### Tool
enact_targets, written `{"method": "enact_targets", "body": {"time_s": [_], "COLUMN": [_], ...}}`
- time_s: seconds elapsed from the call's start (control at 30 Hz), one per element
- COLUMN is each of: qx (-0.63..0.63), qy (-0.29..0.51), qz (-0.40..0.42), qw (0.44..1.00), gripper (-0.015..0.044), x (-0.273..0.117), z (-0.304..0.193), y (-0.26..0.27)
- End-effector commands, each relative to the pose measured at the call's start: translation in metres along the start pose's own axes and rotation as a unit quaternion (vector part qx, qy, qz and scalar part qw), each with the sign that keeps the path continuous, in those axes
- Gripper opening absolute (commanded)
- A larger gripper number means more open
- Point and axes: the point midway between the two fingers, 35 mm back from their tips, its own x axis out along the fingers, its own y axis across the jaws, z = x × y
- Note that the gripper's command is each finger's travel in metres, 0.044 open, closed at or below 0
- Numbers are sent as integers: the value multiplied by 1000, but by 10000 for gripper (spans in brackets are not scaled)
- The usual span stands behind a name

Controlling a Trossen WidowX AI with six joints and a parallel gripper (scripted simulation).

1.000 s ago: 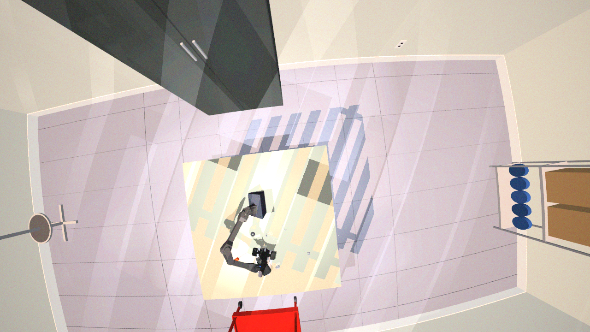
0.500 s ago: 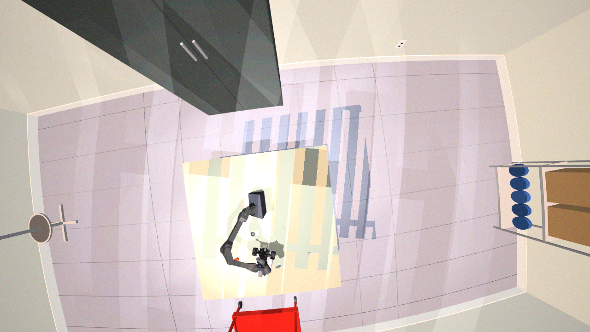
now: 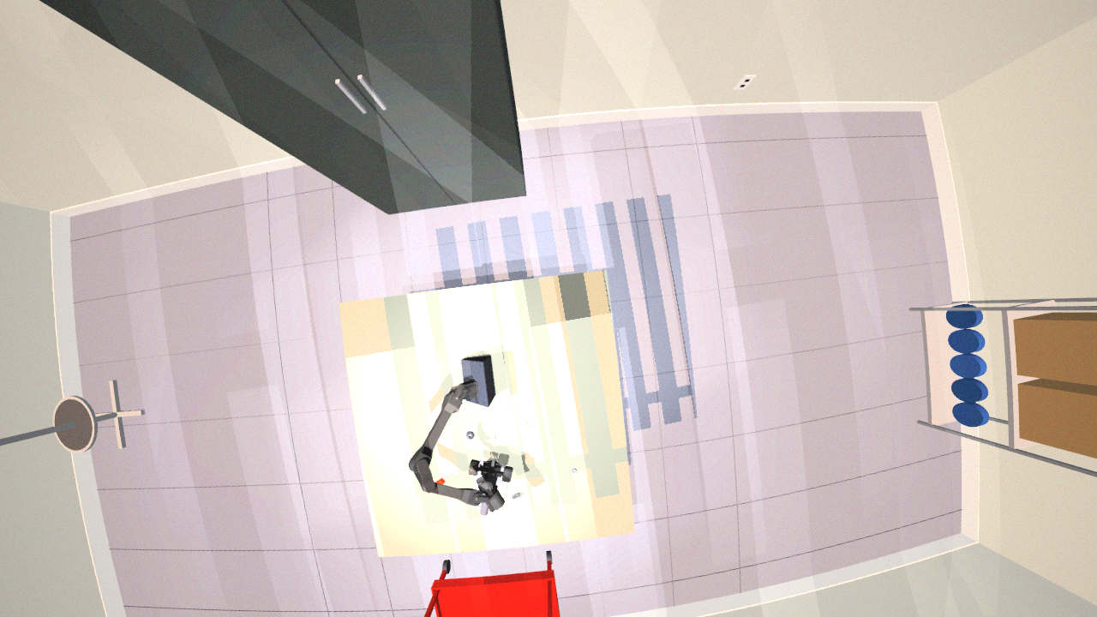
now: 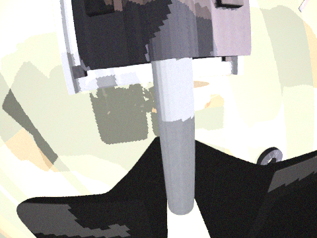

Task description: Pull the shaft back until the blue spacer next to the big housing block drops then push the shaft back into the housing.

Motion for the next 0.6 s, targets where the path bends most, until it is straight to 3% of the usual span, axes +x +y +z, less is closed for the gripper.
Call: {"method": "enact_targets", "body": {"time_s": [0.0, 0.57], "qx": [1, 0], "qy": [1, 0], "qz": [0, 0], "qw": [1000, 1000], "gripper": [0, 0], "x": [0, 0], "z": [-2, -1], "y": [0, 0]}}
